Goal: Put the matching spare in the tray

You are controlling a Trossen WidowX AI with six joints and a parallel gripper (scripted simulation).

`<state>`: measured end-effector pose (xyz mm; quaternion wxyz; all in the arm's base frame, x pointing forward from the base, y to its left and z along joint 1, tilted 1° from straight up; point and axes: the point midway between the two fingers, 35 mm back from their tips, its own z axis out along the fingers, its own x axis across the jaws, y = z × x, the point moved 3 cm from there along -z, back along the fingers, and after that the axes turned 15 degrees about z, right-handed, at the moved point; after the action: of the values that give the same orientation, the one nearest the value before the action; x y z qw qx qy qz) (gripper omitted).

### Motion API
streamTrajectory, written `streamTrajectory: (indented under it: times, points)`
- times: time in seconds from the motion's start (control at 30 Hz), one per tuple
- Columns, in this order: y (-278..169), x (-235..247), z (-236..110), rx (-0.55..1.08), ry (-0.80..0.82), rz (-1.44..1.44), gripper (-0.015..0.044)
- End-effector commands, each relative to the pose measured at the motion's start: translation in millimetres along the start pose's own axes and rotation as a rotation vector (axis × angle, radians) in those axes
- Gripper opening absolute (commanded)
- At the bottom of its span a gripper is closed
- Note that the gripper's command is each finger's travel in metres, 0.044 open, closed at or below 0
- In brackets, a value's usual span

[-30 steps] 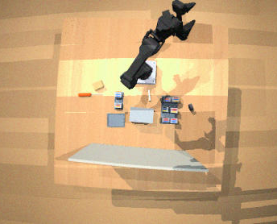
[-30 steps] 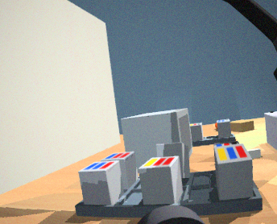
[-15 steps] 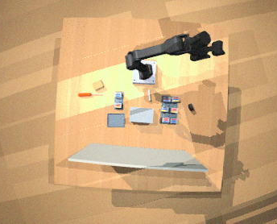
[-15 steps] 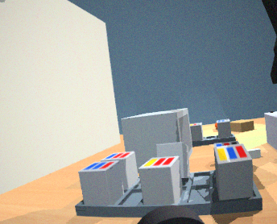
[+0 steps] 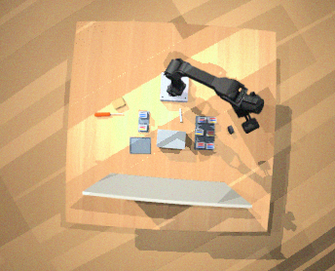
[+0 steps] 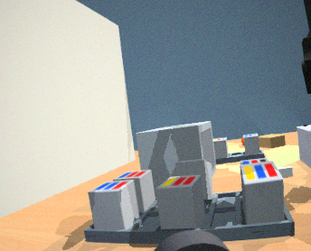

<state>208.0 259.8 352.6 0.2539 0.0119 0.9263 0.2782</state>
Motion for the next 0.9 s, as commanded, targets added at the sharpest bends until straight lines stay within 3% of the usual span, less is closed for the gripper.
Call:
streamTrajectory:
  times: [0.0,0.37,0.77,0.87]
  points:
    - [-35,-33,15,0.114,-0.019,0.242,0.0440]
    - [-209,-112,43,0.547,-0.126,1.105,0.0440]
    - [-366,-119,12,0.836,-0.253,1.848,0.0440]
    - [-376,-117,9,0.854,-0.265,1.905,0.0440]
